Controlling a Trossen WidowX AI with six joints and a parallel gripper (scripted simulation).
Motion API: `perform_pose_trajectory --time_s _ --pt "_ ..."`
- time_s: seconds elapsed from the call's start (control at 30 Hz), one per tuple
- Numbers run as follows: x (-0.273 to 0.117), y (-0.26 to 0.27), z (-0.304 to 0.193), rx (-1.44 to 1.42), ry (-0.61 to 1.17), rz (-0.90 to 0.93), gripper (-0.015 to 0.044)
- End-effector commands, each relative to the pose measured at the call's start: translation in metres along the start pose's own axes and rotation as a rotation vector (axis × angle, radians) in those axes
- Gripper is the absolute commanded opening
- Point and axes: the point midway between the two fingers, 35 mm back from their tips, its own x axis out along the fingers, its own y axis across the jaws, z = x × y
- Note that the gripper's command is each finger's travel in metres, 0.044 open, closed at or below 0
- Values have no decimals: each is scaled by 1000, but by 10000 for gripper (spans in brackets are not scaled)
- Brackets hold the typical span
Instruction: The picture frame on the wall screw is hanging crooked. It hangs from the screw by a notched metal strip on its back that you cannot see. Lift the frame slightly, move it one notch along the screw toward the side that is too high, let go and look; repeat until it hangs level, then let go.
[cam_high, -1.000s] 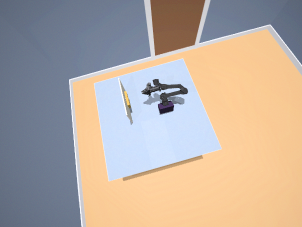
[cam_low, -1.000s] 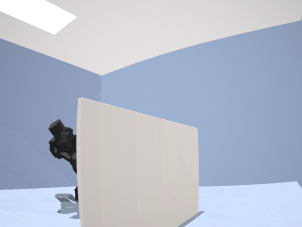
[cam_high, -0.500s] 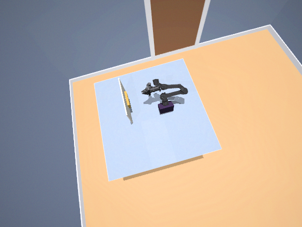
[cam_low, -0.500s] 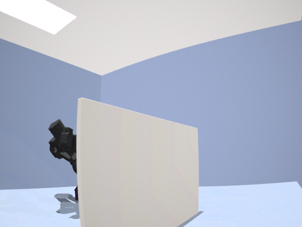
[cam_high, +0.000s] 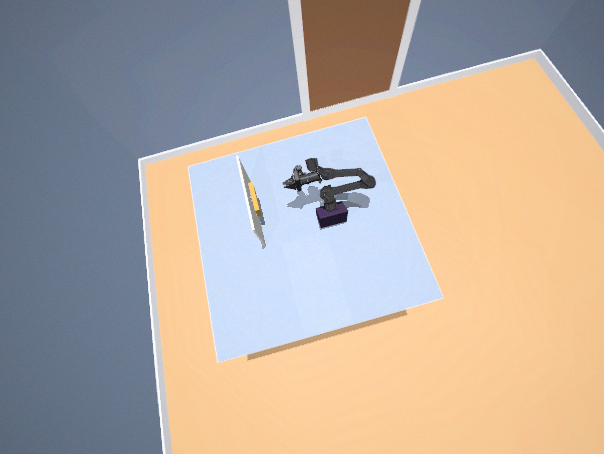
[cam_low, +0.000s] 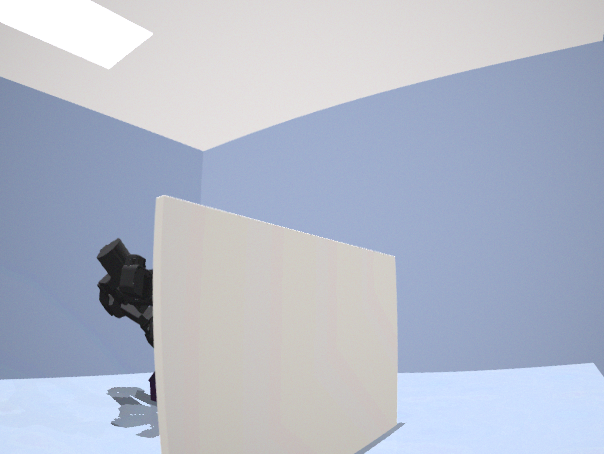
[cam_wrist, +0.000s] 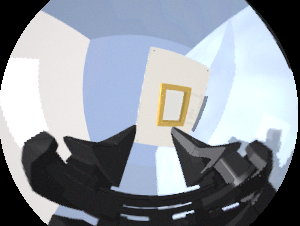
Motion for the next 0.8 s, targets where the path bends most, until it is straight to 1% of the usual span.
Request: perform_pose_trajectory --time_s 0.0,0.13,0.53,0.77 --pt "0 0 1 6 -4 -1 260" --pt "4 -1 1 0 0 0 260" --pt "59 -35 2 0 -5 0 260" --pt "64 -40 -1 4 -6 1 260"
